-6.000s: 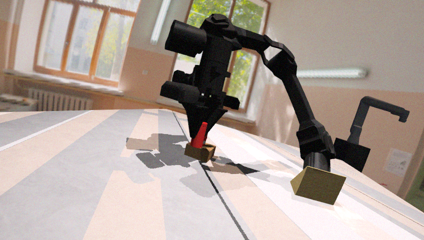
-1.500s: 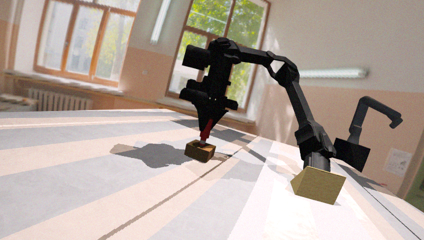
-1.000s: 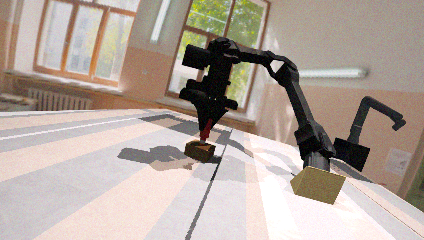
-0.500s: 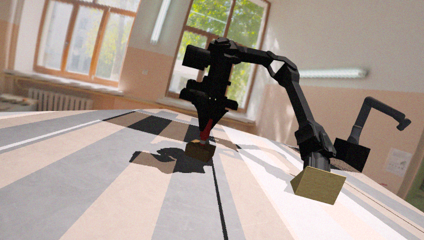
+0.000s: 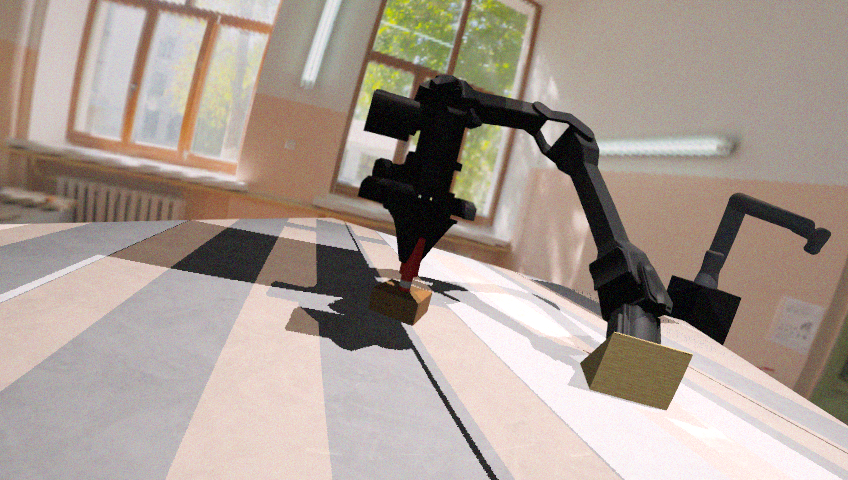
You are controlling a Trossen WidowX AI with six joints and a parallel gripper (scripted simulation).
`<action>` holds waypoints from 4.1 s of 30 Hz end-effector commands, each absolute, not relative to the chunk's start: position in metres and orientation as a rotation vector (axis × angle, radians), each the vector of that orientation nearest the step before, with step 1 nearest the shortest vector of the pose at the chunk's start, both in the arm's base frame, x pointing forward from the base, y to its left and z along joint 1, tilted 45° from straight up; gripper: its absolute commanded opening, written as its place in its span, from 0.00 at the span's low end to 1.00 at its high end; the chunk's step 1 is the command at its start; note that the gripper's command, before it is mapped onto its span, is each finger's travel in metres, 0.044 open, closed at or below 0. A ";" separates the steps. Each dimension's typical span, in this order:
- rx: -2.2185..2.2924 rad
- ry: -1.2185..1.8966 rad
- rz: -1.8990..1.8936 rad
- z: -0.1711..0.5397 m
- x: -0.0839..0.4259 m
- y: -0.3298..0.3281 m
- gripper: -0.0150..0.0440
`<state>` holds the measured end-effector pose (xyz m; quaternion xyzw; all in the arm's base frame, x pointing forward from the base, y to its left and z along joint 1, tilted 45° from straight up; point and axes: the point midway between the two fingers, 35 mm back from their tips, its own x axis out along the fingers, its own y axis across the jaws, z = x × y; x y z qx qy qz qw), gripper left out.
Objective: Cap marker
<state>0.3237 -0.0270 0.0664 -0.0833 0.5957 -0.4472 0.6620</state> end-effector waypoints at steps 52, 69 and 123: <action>-0.477 1.537 -0.742 0.112 0.328 0.020 0.25; -0.477 1.536 -0.743 0.105 0.327 0.014 0.25; -0.547 1.450 -0.555 0.148 0.330 0.057 0.92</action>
